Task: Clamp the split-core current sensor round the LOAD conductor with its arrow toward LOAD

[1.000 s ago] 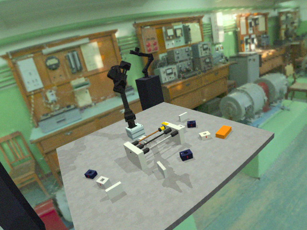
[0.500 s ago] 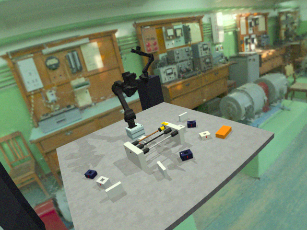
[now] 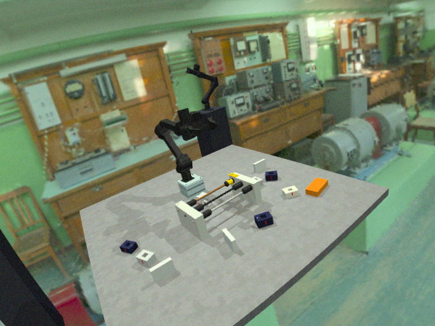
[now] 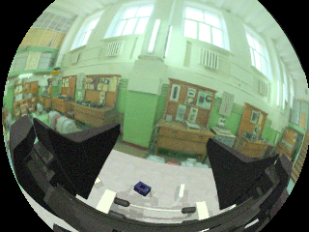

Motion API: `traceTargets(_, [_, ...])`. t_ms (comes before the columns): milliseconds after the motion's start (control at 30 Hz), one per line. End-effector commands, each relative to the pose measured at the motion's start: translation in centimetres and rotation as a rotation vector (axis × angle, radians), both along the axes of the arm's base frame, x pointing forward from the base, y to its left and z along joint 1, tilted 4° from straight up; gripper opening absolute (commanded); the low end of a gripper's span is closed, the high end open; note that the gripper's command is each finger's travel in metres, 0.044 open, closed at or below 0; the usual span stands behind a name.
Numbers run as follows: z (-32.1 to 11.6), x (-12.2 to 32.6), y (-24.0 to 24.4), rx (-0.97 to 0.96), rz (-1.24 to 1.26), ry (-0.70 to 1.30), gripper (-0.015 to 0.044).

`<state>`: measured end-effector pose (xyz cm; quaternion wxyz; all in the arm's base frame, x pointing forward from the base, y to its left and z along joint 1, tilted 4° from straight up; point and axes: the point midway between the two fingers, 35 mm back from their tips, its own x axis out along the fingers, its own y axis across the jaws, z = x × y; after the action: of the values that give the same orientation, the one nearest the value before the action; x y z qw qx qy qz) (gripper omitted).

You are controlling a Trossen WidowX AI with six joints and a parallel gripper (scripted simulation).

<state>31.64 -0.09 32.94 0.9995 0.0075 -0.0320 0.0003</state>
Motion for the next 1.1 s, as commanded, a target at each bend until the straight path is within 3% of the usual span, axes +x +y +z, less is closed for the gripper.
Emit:
traceTargets(0, [-1.2, 0.5, 0.5, -0.002, 0.013, 0.065, 0.044])
traceTargets(267, [-8.2, 3.7, 6.0, 0.108, 0.124, 0.687, 0.044])
traceTargets(433, [-12.2, 2.3, 9.4, 0.112, 0.132, 1.095, 0.044])
traceTargets(600, [-13.8, 0.1, 11.1, 0.097, 0.091, 1.372, 0.044])
traceTargets(867, [-14.6, -2.8, 12.6, 0.048, 0.006, 1.664, 0.044])
traceTargets(1067, [-14.6, -2.8, 12.6, 0.046, 0.004, 1.67, 0.044])
